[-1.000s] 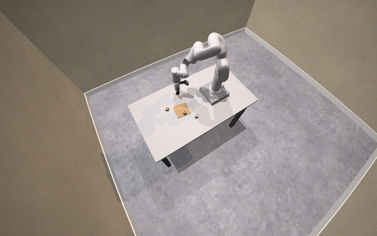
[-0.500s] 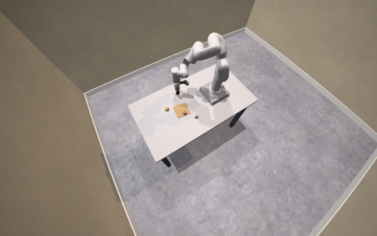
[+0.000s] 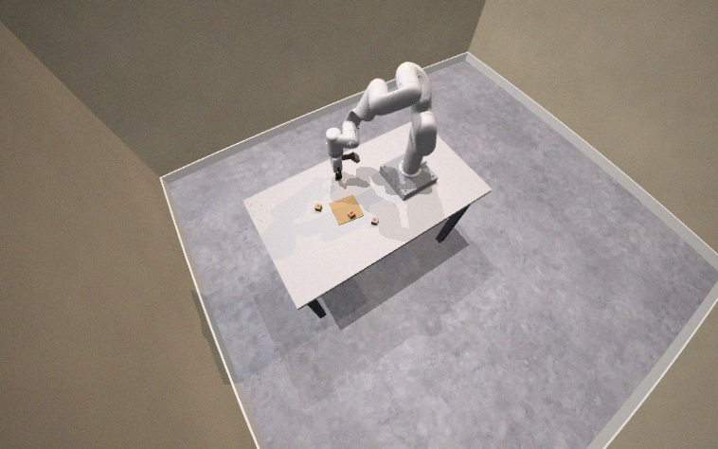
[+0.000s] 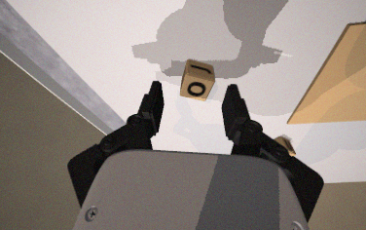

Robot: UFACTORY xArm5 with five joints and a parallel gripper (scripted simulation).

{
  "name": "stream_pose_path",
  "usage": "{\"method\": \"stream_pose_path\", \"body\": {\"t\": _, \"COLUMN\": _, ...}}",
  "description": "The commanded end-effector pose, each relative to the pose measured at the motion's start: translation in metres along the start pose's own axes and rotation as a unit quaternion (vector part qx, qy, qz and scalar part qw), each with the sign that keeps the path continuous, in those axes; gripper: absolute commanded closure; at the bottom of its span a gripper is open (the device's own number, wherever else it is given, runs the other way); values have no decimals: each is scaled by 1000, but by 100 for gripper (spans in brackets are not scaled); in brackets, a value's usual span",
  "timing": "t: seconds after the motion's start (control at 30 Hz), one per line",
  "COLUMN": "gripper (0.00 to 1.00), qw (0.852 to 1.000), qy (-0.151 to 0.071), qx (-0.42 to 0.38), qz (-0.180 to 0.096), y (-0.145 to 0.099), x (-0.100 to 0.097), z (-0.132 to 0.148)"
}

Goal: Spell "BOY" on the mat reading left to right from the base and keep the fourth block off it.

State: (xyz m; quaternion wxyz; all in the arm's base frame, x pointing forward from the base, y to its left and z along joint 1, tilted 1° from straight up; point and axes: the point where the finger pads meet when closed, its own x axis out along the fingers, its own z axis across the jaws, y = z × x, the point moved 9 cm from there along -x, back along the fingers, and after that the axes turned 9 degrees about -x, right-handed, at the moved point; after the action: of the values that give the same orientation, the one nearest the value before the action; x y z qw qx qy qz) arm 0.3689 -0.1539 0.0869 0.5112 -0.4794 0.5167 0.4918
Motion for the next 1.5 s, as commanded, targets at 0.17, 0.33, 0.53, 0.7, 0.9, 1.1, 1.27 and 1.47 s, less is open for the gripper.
{"method": "stream_pose_path", "body": {"t": 0.17, "gripper": 31, "qw": 1000, "qy": 1, "qx": 0, "qz": -2, "y": -1, "x": -1, "z": 0}}
{"method": "stream_pose_path", "body": {"t": 0.33, "gripper": 31, "qw": 1000, "qy": 1, "qx": 0, "qz": -2, "y": -1, "x": -1, "z": 0}}
{"method": "stream_pose_path", "body": {"t": 0.53, "gripper": 31, "qw": 1000, "qy": 1, "qx": 0, "qz": -2, "y": -1, "x": 5, "z": 0}}
{"method": "stream_pose_path", "body": {"t": 0.7, "gripper": 31, "qw": 1000, "qy": 1, "qx": 0, "qz": -2, "y": -1, "x": 14, "z": 0}}
{"method": "stream_pose_path", "body": {"t": 0.9, "gripper": 31, "qw": 1000, "qy": 1, "qx": 0, "qz": -2, "y": -1, "x": 23, "z": 0}}
{"method": "stream_pose_path", "body": {"t": 1.1, "gripper": 31, "qw": 1000, "qy": 1, "qx": 0, "qz": -2, "y": -1, "x": 31, "z": 0}}
{"method": "stream_pose_path", "body": {"t": 1.27, "gripper": 31, "qw": 1000, "qy": 1, "qx": 0, "qz": -2, "y": -1, "x": 33, "z": 0}}
{"method": "stream_pose_path", "body": {"t": 1.47, "gripper": 31, "qw": 1000, "qy": 1, "qx": 0, "qz": -2, "y": -1, "x": 33, "z": 0}}
